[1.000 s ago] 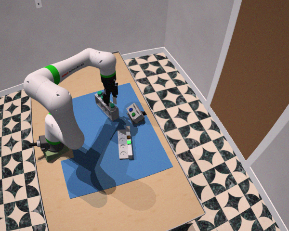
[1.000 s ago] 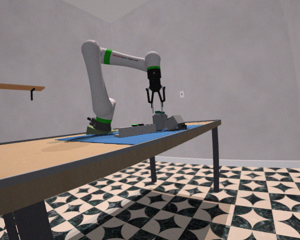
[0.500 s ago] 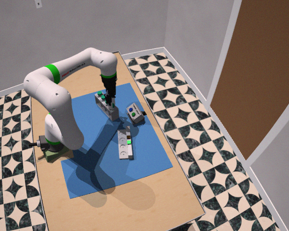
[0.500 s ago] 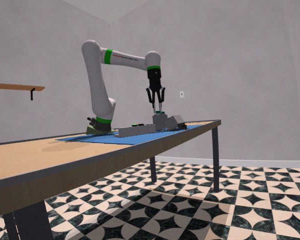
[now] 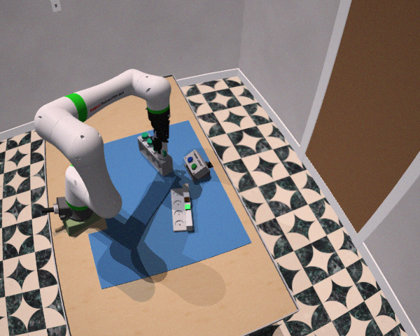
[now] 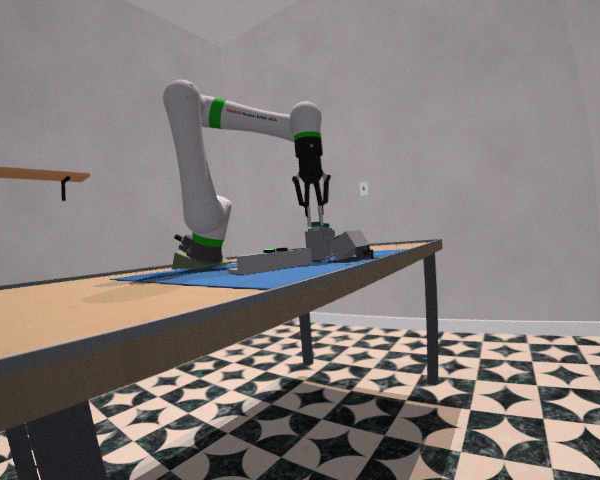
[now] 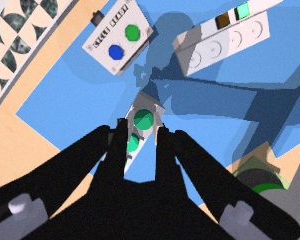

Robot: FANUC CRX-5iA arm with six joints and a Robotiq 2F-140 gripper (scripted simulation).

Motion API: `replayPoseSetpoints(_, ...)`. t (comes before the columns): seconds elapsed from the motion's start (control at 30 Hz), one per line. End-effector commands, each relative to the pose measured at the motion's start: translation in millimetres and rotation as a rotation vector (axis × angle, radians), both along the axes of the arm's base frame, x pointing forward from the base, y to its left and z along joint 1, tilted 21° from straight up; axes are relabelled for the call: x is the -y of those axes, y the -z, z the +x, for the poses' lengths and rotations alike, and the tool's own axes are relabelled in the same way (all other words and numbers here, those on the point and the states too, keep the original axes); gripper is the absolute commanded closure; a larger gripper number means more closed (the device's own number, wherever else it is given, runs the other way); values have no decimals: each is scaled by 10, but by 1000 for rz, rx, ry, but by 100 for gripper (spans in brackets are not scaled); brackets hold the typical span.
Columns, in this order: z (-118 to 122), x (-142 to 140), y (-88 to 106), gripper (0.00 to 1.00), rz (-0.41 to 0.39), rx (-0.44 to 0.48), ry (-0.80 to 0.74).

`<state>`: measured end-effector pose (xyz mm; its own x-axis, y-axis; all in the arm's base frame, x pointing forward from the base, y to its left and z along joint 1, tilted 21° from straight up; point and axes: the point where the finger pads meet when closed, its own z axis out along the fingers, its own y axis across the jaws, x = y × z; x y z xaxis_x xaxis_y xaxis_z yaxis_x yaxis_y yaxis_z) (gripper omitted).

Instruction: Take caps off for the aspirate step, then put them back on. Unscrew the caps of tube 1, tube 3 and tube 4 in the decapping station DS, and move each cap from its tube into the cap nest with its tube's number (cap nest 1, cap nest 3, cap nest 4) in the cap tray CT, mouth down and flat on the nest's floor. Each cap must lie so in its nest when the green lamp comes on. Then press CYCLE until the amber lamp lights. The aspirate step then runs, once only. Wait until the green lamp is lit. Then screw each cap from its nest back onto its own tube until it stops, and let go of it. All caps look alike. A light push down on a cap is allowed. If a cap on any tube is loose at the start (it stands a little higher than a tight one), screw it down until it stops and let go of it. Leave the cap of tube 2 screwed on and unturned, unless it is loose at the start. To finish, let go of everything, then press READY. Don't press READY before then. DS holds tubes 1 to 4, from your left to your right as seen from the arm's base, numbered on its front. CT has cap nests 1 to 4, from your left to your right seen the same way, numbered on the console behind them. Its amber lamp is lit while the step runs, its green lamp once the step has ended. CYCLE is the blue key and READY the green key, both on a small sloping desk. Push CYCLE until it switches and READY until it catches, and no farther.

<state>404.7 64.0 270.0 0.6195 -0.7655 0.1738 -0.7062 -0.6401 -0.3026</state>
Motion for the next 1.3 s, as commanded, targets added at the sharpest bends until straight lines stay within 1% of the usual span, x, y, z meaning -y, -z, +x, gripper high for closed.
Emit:
replayPoseSetpoints(0.0, 1, -2, -1, 100, 75, -12, 212)
replayPoseSetpoints(0.07, 1, -2, -1, 100, 75, -12, 212)
replayPoseSetpoints(0.3, 2, -2, 1, 100, 195, -34, 540)
replayPoseSetpoints(0.37, 2, -2, 1, 100, 226, -40, 619)
replayPoseSetpoints(0.4, 2, -2, 1, 100, 230, -41, 633)
replayPoseSetpoints(0.57, 2, -2, 3, 100, 311, -57, 852)
replayPoseSetpoints(0.63, 2, -2, 3, 100, 311, -57, 852)
replayPoseSetpoints(0.67, 2, -3, 3, 100, 332, -60, 912)
replayPoseSetpoints(0.9, 2, -3, 3, 100, 332, -60, 912)
replayPoseSetpoints(0.93, 2, -3, 3, 65, 332, -60, 912)
replayPoseSetpoints(1.27, 2, -3, 3, 65, 332, -60, 912)
